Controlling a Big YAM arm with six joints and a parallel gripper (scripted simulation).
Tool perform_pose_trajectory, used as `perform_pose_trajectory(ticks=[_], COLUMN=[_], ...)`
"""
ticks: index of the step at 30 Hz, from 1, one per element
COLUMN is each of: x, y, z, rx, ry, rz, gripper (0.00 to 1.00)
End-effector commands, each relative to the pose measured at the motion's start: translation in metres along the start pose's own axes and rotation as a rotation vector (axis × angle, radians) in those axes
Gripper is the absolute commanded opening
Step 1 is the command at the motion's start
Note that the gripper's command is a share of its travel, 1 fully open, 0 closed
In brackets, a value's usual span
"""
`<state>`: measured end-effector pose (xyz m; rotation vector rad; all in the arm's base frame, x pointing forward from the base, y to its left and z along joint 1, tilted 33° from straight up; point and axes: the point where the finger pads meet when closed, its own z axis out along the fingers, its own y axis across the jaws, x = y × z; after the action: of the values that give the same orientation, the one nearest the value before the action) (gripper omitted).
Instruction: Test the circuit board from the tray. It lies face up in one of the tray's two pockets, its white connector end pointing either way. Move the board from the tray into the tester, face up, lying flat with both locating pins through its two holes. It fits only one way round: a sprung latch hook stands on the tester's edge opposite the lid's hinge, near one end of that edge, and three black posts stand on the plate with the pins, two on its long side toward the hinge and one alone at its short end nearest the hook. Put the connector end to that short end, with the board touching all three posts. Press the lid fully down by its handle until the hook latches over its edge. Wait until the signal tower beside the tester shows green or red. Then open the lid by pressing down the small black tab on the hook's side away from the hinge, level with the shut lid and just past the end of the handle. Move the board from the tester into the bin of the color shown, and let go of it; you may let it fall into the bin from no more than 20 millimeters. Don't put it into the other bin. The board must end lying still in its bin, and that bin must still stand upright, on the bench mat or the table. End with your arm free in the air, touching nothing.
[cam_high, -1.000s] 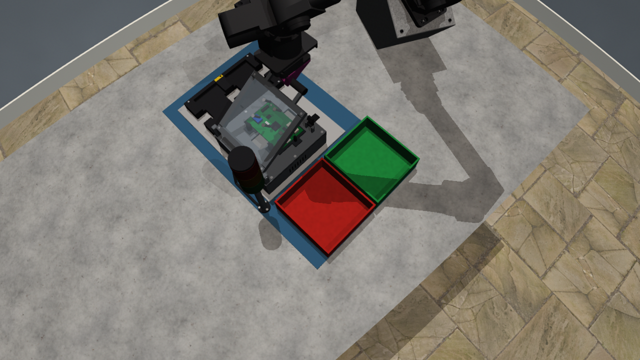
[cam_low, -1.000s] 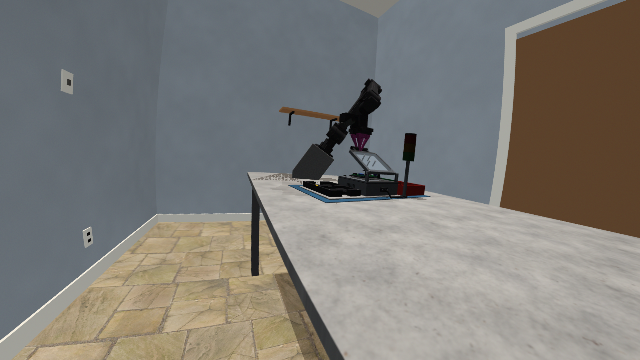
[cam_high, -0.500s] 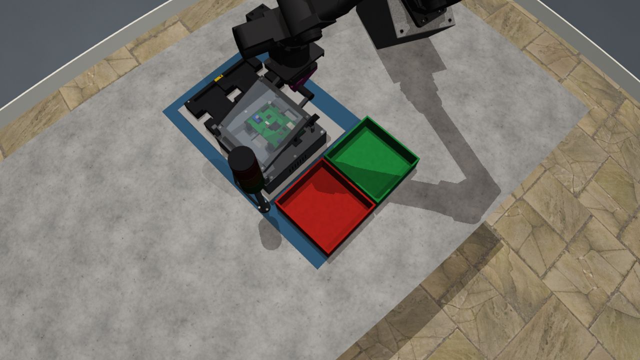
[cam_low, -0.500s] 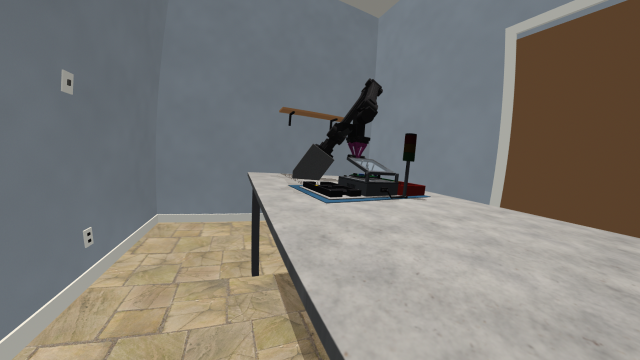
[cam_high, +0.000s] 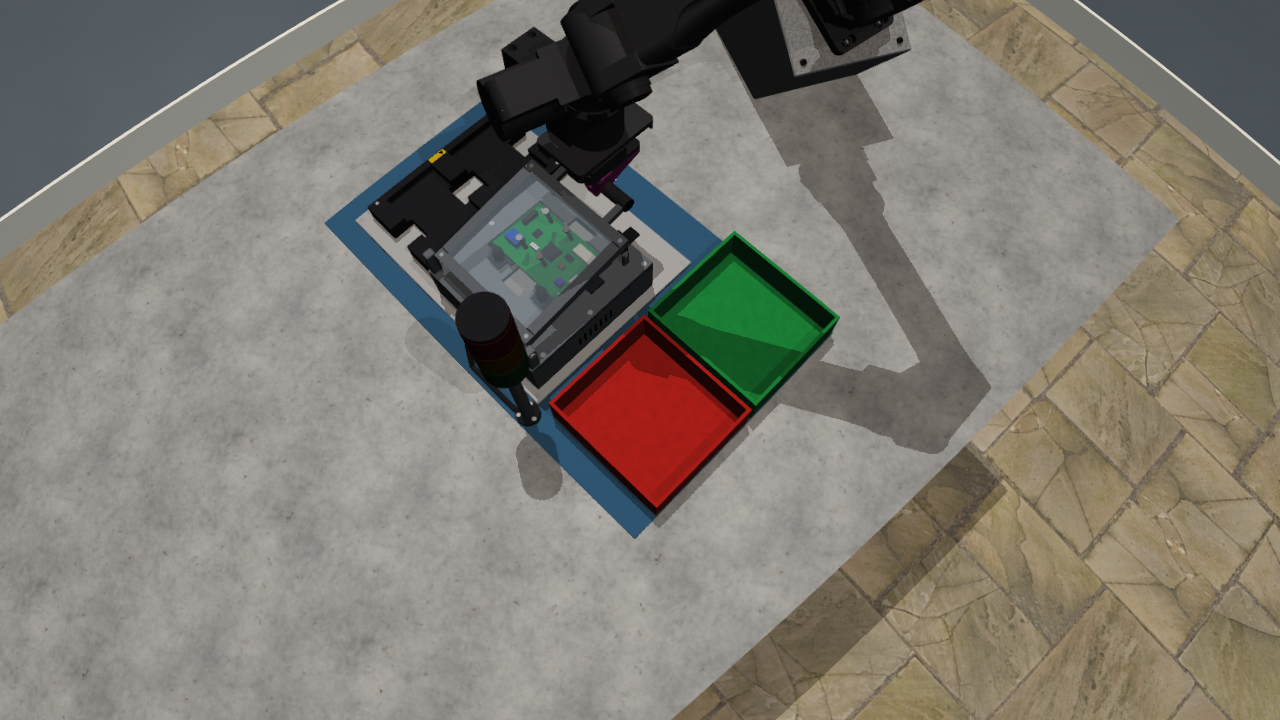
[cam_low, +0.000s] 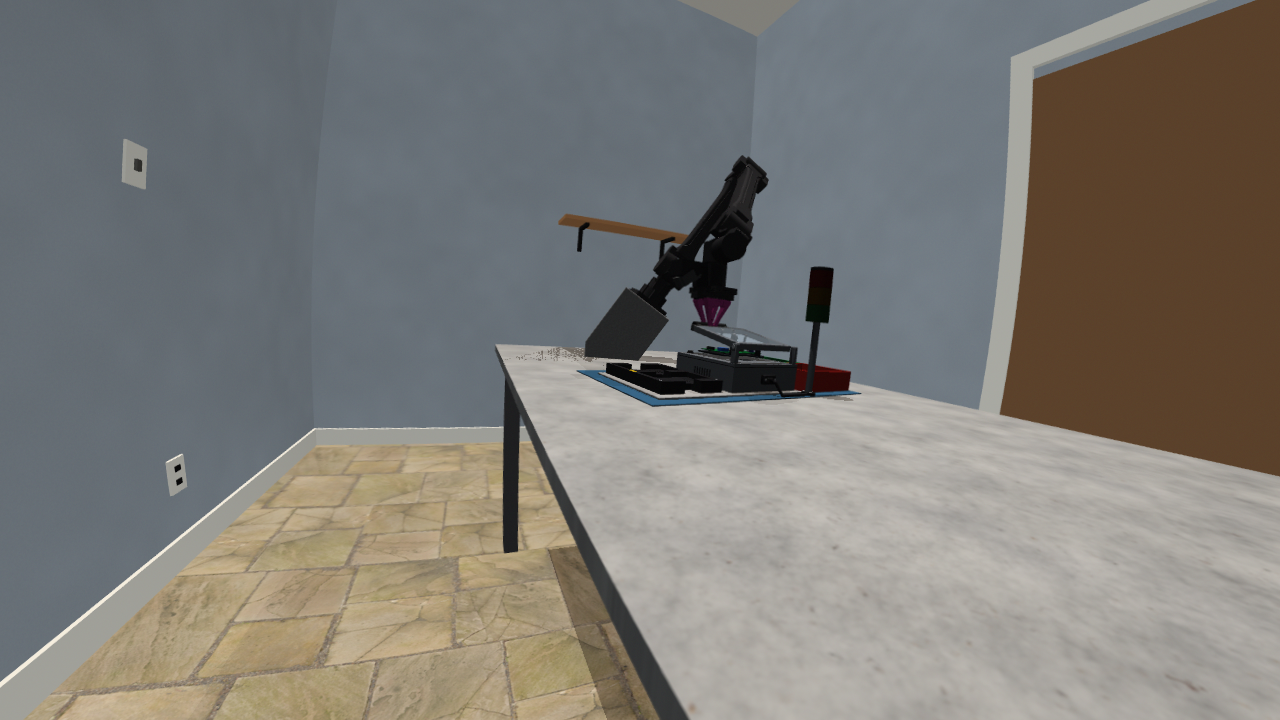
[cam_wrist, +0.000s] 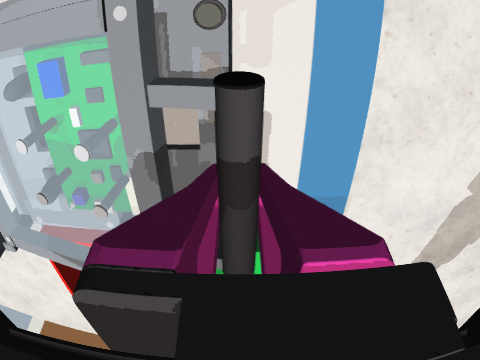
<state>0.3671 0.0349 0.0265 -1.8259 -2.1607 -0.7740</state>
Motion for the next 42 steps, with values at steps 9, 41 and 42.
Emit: perform_pose_trajectory(ticks=[9, 41, 42], x=[0.0, 0.001, 0.001], y=[0.01, 0.009, 0.009], z=[0.019, 0.029, 0.029], rx=[0.0, 0.0, 0.0], ry=[-0.003, -0.002, -0.002], rz=[-0.009, -0.009, -0.009], gripper=[0.0, 0.0, 0.0])
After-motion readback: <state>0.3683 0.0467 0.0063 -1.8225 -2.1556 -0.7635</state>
